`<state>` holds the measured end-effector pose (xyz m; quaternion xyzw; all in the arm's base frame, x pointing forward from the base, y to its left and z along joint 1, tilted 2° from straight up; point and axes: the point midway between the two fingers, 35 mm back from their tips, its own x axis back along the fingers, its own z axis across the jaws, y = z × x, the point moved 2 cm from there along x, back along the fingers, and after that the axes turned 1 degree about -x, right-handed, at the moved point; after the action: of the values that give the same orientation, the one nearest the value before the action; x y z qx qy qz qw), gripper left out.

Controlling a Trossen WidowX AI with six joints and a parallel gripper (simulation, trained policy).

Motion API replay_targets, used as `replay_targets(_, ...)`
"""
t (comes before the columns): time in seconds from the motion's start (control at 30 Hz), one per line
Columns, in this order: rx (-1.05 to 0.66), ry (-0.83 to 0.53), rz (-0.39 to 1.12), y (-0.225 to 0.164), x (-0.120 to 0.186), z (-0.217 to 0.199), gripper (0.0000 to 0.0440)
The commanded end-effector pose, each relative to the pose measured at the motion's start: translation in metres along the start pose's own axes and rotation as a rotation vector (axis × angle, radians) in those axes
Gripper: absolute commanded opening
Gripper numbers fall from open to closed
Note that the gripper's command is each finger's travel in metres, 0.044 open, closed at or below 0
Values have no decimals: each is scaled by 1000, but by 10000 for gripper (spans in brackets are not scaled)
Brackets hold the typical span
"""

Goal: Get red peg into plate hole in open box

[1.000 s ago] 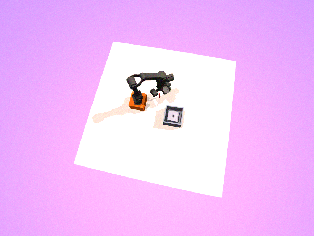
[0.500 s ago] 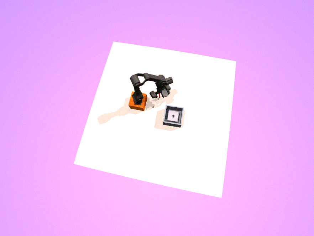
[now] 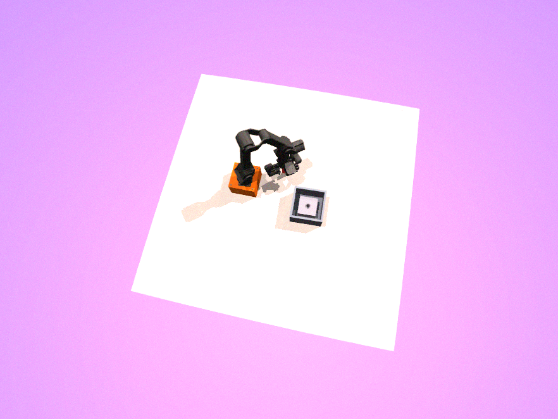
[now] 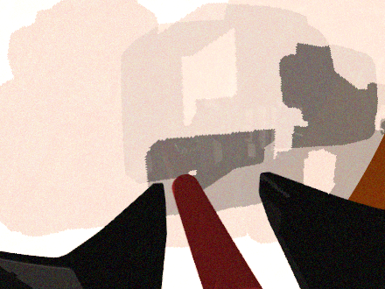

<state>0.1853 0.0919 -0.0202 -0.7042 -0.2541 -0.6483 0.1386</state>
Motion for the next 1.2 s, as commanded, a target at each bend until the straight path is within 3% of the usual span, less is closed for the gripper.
replay_targets(0.0,-10,-17,27,-3,-5,-2,104)
replay_targets(0.13,-6,-22,56,-2,-4,1,0)
replay_targets(1.17,130,93,-193,64,72,10,0)
